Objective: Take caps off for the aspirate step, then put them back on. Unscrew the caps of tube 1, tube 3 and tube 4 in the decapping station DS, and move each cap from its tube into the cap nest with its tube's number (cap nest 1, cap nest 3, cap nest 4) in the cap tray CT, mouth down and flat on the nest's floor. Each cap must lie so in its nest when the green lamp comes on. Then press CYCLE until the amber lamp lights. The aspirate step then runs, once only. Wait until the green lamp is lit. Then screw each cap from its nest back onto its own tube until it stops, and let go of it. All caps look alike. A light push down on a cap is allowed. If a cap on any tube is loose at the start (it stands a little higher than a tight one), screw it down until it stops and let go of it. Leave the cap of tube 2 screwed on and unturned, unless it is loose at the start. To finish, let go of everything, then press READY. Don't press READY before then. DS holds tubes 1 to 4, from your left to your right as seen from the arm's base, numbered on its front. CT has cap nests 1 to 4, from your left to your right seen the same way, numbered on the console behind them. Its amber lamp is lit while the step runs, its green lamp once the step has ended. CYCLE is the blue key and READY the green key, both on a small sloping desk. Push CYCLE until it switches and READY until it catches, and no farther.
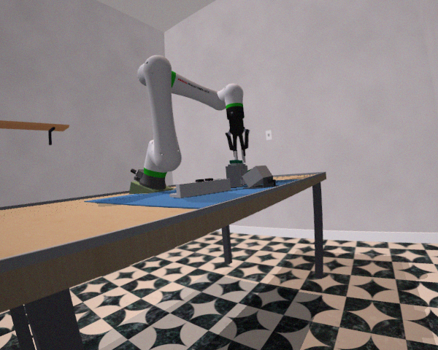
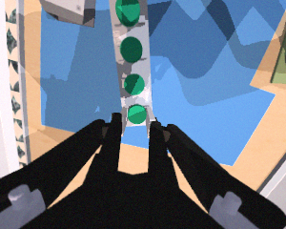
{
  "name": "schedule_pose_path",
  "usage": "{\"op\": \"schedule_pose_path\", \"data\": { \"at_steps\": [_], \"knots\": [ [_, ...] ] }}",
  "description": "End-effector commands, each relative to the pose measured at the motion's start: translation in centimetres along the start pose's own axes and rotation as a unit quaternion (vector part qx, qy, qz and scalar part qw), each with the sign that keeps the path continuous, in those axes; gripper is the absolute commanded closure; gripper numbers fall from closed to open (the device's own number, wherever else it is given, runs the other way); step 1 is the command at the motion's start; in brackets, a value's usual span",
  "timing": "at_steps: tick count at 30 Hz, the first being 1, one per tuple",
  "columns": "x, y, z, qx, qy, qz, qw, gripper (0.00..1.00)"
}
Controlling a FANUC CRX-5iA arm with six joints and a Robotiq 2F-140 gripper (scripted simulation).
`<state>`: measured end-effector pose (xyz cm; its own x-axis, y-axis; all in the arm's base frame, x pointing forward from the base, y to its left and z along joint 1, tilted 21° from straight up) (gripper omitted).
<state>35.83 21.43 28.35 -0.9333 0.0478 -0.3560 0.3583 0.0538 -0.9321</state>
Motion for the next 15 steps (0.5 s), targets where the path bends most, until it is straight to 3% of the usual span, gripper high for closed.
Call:
{"op": "schedule_pose_path", "data": {
  "at_steps": [1, 4, 8, 10, 12, 15],
  "knots": [
    [-0.06, -0.02, 0.02, -0.005, -0.139, -0.006, 0.99, 1.0],
    [-0.06, -0.03, 0.02, -0.005, -0.19, -0.006, 0.982, 1.0],
    [-0.06, -0.04, 0.02, -0.005, -0.281, -0.005, 0.96, 1.0],
    [-0.06, -0.04, 0.02, -0.005, -0.281, -0.005, 0.96, 1.0],
    [-0.06, -0.05, 0.02, -0.006, -0.333, -0.006, 0.943, 1.0],
    [-0.06, -0.05, 0.02, -0.006, -0.333, -0.006, 0.943, 1.0]
  ]
}}
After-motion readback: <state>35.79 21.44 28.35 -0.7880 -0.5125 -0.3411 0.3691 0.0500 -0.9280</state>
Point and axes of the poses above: the point where the finger pads meet when closed, its own y axis out along the fingers, its own x axis across the jaws, z = x × y, the point moved 2 cm from there along -y, back along the fingers, and after that the axes turned 8 degrees about y, right-handed, at the moved point
